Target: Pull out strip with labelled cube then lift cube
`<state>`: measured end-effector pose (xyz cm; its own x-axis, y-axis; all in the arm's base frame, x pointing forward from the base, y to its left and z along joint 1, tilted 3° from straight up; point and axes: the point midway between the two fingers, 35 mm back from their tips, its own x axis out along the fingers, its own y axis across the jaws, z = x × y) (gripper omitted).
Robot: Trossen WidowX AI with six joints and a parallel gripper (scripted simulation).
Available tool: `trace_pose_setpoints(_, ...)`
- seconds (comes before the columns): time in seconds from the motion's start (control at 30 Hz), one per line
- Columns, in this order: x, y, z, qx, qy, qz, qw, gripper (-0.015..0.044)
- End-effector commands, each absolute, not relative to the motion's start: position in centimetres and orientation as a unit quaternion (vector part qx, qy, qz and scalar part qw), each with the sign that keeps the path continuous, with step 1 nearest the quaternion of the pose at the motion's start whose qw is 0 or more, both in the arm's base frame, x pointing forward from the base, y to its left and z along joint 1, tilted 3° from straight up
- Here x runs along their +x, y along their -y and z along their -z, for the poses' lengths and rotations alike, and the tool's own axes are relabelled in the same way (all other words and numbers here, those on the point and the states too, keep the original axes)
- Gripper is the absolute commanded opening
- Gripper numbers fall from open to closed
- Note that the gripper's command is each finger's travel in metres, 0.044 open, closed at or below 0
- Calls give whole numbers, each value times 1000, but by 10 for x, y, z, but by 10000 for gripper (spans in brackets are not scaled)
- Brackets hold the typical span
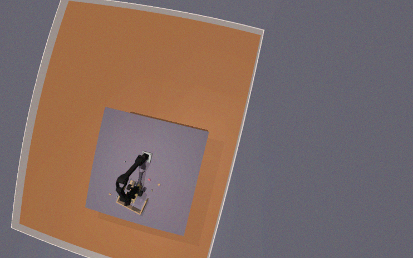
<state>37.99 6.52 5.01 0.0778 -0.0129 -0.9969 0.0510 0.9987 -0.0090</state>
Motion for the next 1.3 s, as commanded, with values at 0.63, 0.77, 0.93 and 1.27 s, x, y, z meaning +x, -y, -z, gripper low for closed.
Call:
trace_pose_setpoints(0.63, 357, -66, -45, 14, -679, 19, 734, 0)
trace_pose_setpoints(0.77, 351, -66, -44, 14, -679, 19, 733, 0)
trace_pose_setpoints(0.93, 343, -66, -43, 14, -680, 19, 733, 0)
trace_pose_setpoints(1.27, 328, -67, -41, 14, -680, 19, 733, 0)
